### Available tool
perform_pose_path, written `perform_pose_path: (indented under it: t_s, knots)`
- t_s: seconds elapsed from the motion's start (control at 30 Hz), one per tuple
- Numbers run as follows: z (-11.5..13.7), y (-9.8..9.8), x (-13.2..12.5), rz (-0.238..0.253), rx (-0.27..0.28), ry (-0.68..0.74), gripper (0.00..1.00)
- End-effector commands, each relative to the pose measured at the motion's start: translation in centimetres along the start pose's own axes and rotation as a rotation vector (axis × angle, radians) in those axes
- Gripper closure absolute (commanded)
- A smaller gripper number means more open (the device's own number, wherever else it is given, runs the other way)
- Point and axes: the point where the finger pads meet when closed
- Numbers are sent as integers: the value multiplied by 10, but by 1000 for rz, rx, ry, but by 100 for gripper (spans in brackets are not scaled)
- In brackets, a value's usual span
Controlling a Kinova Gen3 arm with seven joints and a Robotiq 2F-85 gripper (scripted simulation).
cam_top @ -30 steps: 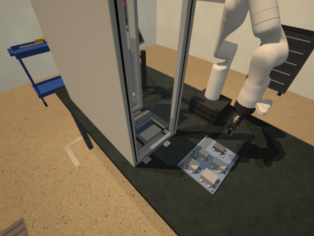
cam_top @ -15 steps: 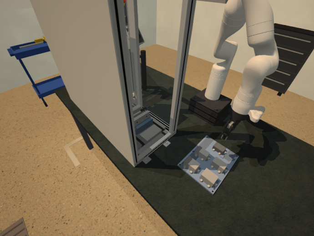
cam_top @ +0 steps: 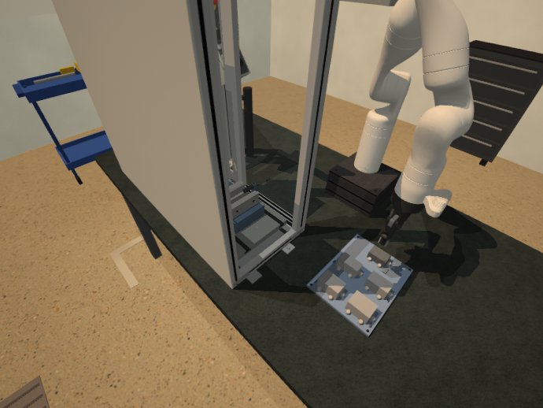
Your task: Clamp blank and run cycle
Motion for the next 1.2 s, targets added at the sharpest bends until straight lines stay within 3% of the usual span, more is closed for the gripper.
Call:
perform_pose_path:
  t_s: [0.0,0.1,0.5,0.67,1.17]
  knots:
    - [0,11,0,-1,1,0,0]
    - [0,29,0,-1,1,0,0]
    - [0,29,0,-1,1,0,0]
    - [0,59,0,-1,1,0,0]
    - [0,65,0,-1,1,0,0]
Point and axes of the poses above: the point where the finger pads meet when closed, its own y axis out along the fingers, its own x axis across the jaws, z = x × y, and after that the axes turned 5 degrees about y, right-handed
